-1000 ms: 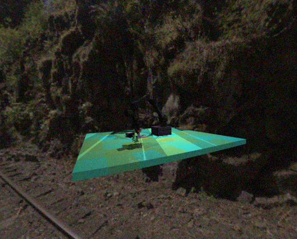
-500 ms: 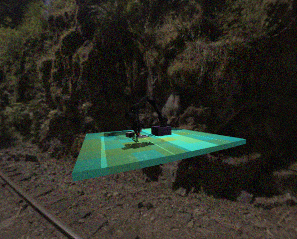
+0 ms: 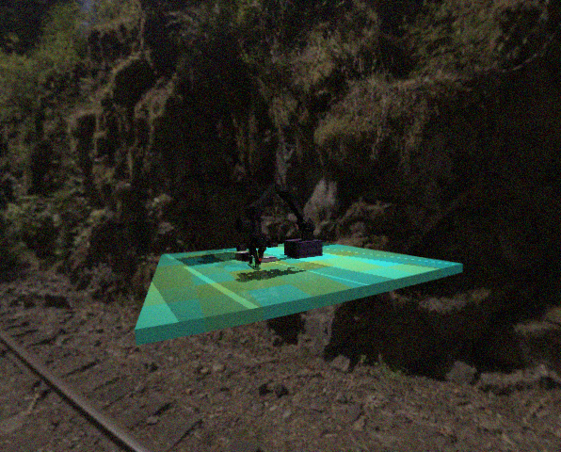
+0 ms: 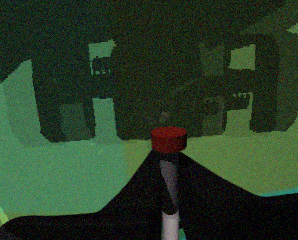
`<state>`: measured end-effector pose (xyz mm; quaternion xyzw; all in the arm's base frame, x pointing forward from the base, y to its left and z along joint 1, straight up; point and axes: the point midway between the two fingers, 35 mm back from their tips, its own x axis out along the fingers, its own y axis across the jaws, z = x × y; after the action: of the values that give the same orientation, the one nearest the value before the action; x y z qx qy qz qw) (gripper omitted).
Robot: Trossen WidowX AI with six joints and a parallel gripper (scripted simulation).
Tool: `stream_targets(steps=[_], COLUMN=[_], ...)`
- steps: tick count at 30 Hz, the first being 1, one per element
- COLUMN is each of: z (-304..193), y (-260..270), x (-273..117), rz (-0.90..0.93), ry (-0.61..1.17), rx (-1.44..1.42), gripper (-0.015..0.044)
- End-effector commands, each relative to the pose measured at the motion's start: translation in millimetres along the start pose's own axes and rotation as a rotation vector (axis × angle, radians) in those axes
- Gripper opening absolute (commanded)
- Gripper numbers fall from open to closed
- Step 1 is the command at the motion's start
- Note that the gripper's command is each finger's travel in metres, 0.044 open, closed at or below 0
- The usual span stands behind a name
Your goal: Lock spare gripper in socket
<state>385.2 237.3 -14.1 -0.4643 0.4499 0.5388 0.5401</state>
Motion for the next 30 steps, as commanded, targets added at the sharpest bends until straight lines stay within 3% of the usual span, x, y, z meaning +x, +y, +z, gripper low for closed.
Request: stream_targets(steps=[1, 17, 25, 30], z=[-2.3, -2.3, -1.9, -1.5], y=[2.2, 2.2, 1.7, 1.8], x=[6.9, 7.2, 6.3, 3.6], rz=[0.004, 0.004, 0.003, 0.003], ry=[0.002, 0.002, 0.001, 0.001], rx=[0.005, 0.005, 0.000, 0.000], gripper=[0.0000, 0.0000, 0.0200, 0.0200])
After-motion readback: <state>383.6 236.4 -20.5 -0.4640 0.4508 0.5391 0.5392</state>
